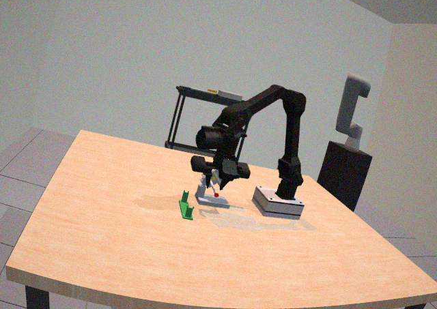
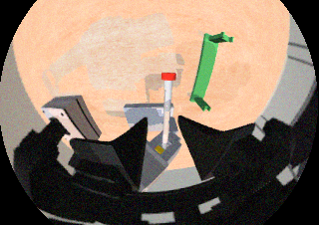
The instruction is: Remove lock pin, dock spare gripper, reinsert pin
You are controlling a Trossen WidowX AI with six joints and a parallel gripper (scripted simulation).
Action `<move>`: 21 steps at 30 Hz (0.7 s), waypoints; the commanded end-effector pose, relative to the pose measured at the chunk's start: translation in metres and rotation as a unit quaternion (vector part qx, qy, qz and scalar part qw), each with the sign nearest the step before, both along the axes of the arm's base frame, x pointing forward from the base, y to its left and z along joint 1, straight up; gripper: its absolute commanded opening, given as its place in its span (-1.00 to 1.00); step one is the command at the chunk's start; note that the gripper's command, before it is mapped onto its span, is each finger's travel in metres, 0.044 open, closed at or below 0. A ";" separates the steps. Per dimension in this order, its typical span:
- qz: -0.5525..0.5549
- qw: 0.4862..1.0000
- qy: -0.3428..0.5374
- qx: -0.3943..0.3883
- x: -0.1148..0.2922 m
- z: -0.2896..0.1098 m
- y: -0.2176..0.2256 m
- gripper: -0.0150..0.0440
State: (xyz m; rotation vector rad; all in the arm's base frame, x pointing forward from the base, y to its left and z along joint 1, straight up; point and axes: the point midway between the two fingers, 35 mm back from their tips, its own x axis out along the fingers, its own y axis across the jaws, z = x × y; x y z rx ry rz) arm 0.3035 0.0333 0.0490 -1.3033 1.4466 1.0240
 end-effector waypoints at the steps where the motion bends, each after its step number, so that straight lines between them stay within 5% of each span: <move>1: 0.000 1.000 0.000 0.001 0.000 0.008 0.007 0.19; 21: 0.002 1.000 0.002 -0.004 0.002 0.048 0.034 0.19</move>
